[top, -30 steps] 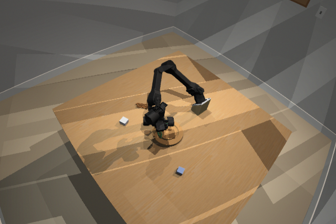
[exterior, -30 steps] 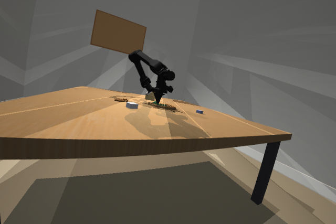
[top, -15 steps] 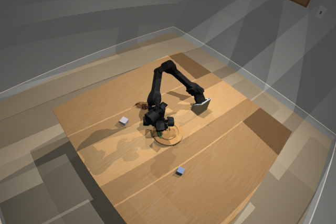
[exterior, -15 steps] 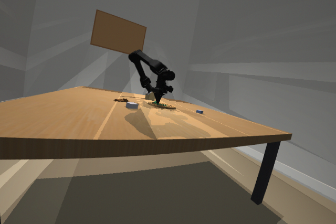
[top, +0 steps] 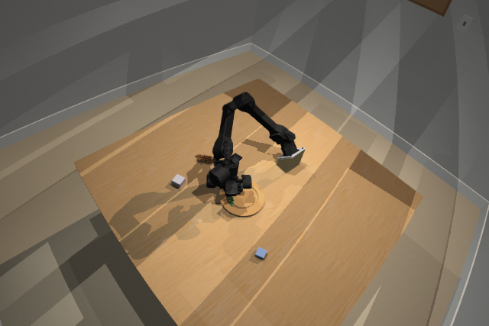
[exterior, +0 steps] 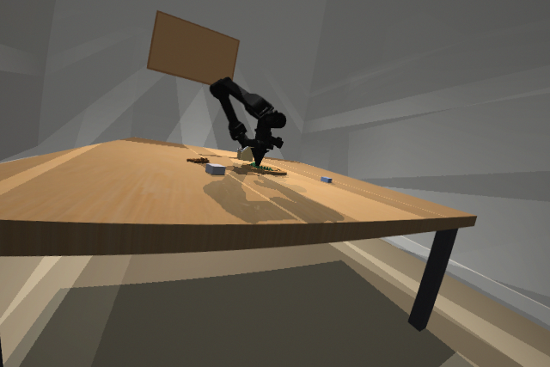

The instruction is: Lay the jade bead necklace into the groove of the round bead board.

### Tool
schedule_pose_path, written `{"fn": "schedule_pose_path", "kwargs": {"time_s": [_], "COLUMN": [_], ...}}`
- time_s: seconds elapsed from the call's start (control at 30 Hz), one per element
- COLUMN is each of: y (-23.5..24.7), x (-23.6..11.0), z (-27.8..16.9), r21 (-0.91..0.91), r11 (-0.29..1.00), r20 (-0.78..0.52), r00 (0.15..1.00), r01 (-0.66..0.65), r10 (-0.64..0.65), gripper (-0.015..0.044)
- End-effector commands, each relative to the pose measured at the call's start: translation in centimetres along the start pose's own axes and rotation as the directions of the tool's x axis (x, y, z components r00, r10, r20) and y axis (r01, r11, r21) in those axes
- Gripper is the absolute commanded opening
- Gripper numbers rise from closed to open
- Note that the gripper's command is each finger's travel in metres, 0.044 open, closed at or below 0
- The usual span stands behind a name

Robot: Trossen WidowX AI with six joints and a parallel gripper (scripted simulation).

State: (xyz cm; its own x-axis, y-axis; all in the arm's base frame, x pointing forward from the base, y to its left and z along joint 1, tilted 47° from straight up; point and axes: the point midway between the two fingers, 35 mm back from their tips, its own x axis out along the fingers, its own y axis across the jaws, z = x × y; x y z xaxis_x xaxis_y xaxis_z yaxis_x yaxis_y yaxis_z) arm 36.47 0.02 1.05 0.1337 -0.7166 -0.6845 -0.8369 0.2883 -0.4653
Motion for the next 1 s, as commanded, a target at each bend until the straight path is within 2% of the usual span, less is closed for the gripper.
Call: {"fn": "schedule_pose_path", "kwargs": {"time_s": [0.0,0.43,0.97], "y": [0.00,0.10,0.10], "x": [0.02,-0.05,-0.53], "z": [-0.01,-0.14,-0.13], "r21": [0.000,-0.006,-0.007], "r11": [1.000,1.000,1.000], "r20": [0.000,-0.006,-0.015], "r00": [1.000,1.000,1.000], "r01": [-0.001,-0.005,-0.010], "r10": [0.001,0.005,0.010], "gripper": [0.0105,0.0440,0.0440]}}
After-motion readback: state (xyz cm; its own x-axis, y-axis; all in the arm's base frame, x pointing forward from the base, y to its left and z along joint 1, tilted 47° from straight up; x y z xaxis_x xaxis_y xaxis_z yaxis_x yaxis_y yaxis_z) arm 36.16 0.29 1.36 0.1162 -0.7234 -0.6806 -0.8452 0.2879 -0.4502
